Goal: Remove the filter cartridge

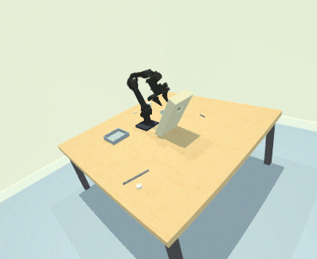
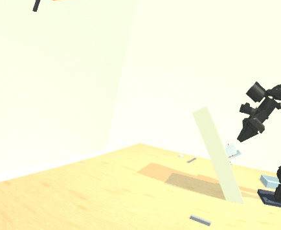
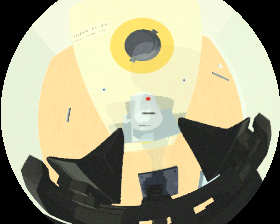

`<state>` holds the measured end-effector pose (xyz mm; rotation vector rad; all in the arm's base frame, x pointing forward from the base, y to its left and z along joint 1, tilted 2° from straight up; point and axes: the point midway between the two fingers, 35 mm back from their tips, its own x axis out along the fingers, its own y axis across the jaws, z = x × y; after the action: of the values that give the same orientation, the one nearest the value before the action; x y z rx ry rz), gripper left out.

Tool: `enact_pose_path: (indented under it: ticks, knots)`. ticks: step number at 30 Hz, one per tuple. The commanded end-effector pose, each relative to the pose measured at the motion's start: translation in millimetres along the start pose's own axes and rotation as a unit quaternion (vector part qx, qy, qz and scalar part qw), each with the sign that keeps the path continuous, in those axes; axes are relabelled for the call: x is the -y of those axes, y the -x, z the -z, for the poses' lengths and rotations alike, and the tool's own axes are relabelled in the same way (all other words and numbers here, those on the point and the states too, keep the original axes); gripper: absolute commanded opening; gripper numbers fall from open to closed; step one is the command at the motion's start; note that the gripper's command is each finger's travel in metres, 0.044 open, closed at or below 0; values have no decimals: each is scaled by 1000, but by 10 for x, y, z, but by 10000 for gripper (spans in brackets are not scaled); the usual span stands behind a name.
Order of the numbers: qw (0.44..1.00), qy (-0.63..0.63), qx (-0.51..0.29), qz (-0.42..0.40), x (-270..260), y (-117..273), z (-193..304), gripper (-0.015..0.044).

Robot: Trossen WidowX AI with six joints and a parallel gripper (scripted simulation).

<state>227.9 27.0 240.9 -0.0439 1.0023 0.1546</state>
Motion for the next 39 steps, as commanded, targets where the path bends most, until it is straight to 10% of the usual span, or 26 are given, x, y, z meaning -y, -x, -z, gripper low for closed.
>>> enact_pose_path:
  ticks: [1,28,39]
  knots:
    - [1000,-7,-6,2,7,-82,21,305]
    - [1000,-7,-5,2,8,-473,32,305]
    - [1000,-5,-3,0,1,-435,18,192]
